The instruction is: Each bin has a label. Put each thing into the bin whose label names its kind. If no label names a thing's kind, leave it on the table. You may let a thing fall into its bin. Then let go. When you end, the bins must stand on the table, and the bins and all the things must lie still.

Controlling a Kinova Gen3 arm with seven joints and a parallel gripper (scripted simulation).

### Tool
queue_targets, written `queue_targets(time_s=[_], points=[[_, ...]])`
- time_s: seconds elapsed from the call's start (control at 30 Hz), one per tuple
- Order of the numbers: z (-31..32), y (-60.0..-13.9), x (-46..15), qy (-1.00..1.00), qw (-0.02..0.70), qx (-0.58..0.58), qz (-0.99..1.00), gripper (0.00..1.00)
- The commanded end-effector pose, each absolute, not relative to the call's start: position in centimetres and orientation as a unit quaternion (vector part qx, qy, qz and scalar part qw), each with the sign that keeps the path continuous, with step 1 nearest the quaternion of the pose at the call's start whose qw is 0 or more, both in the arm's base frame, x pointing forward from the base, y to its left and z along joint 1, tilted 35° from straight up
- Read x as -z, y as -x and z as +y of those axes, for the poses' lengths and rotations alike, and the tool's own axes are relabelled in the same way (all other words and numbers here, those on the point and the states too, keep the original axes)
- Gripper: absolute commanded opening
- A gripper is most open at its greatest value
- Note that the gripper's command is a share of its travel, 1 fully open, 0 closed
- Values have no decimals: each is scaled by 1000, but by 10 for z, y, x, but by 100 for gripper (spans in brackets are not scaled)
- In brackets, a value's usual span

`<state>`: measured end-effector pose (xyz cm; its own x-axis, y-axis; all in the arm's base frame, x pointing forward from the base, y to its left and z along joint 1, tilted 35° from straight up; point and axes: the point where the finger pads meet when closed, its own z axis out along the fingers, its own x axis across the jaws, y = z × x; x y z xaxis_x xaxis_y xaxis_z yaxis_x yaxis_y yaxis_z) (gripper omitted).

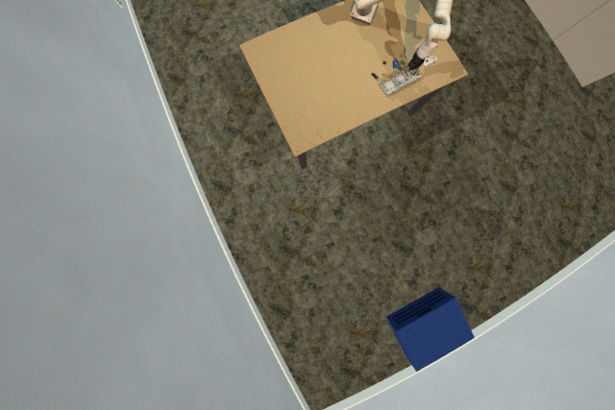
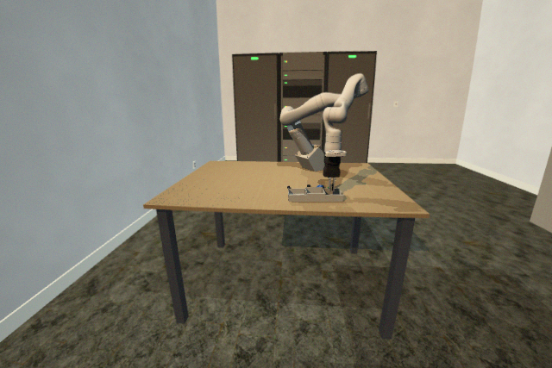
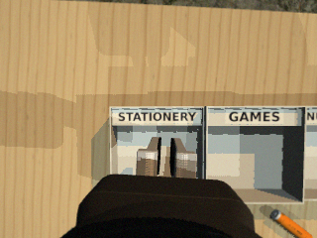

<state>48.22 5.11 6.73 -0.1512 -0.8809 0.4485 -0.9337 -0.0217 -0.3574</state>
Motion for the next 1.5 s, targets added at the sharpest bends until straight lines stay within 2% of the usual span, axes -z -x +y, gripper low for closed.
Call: queue_targets(time_s=[0.0, 0.6, 1.03, 1.37, 1.4, 1.47], points=[[55, -482, -70, -652, 41, -297, -697, 31], [79, -465, -111, -652, 41, -297, -697, 31], [129, -430, -200, -652, 42, -297, -697, 31], [129, -430, -200, -652, 42, -297, -697, 31], [124, -426, -196, -634, 34, -298, -713, 64], [113, -417, -187, -598, 19, -299, -744, 64]])
